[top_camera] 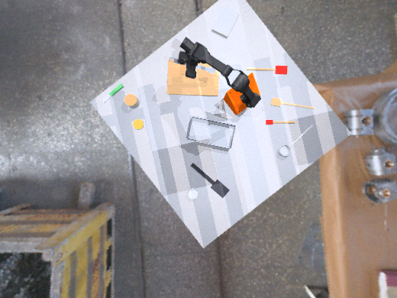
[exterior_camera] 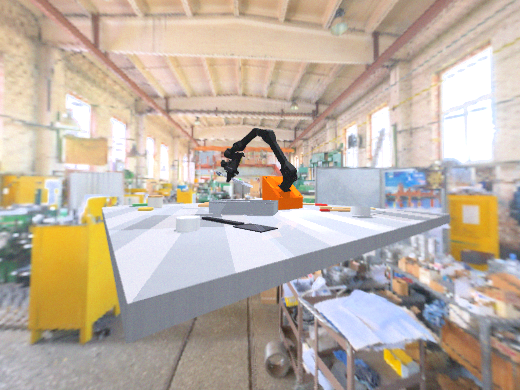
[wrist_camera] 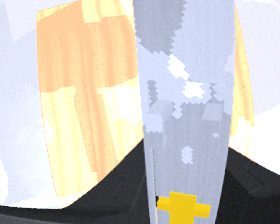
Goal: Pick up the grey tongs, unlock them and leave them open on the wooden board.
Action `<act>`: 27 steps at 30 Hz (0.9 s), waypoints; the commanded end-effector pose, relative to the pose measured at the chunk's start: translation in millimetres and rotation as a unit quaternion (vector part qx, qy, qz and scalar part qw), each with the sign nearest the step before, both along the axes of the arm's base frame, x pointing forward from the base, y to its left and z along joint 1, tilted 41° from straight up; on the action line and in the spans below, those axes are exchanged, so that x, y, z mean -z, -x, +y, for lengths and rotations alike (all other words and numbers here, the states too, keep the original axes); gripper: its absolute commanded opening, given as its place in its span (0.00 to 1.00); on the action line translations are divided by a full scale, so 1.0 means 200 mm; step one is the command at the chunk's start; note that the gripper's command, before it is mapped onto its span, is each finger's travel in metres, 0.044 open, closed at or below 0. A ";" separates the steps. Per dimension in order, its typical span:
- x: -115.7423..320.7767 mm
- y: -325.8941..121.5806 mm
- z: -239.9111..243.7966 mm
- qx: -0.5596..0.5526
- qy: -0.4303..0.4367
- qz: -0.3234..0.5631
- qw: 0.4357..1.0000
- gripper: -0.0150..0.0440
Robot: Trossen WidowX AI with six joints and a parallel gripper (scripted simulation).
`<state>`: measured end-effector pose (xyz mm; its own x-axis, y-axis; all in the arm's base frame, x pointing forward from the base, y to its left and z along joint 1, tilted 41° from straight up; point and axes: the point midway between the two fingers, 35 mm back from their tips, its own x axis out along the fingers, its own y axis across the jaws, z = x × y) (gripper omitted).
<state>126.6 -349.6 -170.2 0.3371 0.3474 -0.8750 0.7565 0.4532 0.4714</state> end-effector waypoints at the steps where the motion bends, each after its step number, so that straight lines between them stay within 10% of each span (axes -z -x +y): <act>1: -0.01 -0.01 -0.01 -0.019 -0.015 0.012 1.000 0.00; 27: -0.10 -0.02 0.09 -0.116 -0.129 0.072 0.982 0.00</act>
<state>130.9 -330.2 -152.0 0.1114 0.6152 -0.7805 0.7188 0.4925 0.4908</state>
